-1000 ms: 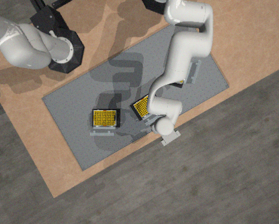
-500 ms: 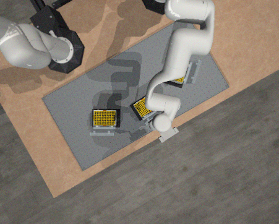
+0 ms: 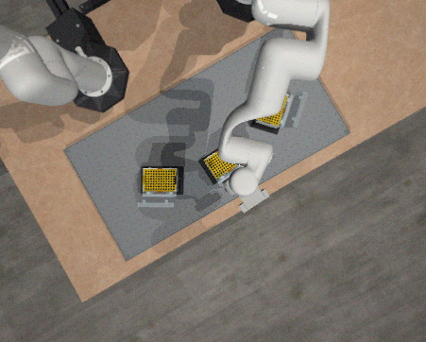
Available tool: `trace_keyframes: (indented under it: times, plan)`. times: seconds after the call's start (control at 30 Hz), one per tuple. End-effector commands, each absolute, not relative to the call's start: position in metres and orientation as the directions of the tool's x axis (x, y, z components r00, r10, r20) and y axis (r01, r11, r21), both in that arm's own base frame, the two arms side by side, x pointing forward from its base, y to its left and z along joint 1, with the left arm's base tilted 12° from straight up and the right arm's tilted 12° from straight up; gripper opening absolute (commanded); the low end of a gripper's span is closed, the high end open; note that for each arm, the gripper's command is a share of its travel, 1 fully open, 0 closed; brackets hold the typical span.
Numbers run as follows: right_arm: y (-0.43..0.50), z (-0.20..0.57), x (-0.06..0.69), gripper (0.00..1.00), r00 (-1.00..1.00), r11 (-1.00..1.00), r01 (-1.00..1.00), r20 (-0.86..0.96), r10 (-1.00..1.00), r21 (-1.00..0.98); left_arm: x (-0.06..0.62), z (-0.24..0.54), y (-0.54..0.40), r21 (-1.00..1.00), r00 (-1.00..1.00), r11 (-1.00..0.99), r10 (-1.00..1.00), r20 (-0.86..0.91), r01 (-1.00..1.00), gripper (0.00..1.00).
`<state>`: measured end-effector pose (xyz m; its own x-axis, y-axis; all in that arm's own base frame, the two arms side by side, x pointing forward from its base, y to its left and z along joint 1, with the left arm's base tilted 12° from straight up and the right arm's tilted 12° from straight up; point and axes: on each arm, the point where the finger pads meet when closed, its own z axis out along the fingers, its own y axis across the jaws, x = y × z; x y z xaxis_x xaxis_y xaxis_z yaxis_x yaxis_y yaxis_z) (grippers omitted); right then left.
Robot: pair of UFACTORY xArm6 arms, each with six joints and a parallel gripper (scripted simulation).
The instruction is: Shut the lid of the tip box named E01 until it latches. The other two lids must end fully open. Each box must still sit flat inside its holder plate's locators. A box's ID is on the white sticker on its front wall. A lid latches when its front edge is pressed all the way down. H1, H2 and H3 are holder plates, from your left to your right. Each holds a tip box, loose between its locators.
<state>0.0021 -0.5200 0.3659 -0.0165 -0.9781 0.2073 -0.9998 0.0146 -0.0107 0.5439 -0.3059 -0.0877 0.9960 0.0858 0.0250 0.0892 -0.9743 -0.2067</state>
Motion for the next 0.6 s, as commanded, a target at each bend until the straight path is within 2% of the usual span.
trace_keyframes:
  times: [0.0, 0.57]
  plan:
    - [-0.52, 0.368, 0.002, 1.0, -0.016, 0.015, -1.0, 0.212, -0.977, -0.011, 0.541, -0.085, -0.308, -0.203, 0.996, -0.975, 0.085, 0.03, 0.089, 0.0]
    - [-0.52, 0.368, 0.002, 1.0, -0.016, 0.015, -1.0, 0.212, -0.977, -0.011, 0.521, -0.083, -0.31, -0.203, 0.996, -0.975, 0.085, 0.03, 0.089, 0.0]
